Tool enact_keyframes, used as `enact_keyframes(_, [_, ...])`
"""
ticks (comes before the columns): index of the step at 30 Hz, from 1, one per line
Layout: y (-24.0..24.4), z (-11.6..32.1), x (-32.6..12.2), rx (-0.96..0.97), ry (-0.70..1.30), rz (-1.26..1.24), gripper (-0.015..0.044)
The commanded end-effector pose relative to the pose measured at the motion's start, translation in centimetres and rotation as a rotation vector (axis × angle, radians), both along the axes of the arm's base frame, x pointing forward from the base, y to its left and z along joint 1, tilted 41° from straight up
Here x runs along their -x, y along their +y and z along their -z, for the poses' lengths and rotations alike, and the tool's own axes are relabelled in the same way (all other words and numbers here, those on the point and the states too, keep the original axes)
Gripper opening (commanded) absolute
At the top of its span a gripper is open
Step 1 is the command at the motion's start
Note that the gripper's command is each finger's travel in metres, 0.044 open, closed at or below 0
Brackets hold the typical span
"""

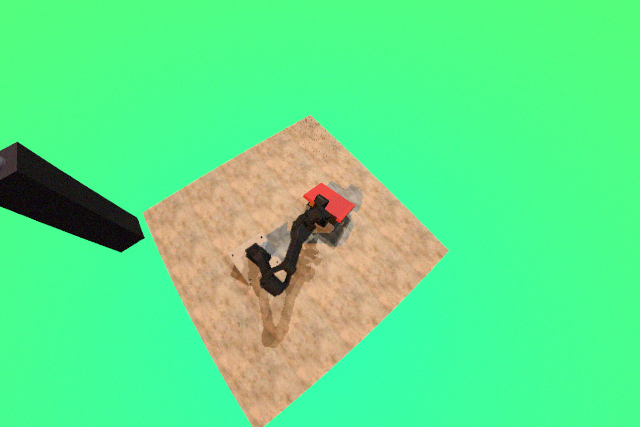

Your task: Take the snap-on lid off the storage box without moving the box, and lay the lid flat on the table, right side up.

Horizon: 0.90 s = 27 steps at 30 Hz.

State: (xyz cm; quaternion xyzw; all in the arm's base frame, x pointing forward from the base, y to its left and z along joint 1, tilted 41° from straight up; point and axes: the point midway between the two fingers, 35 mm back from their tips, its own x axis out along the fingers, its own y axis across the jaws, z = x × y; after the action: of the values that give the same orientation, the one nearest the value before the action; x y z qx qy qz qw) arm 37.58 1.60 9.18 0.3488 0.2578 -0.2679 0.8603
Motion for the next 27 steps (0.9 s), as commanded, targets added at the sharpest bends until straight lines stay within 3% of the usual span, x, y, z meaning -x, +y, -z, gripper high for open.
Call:
enact_keyframes(1, [0.8,-0.7,-0.5,-0.005,-0.011,-0.005,0.0000])
enact_keyframes(27, [3.3,-2.9,-2.6,-0.007,-0.011,-0.005,0.0000])
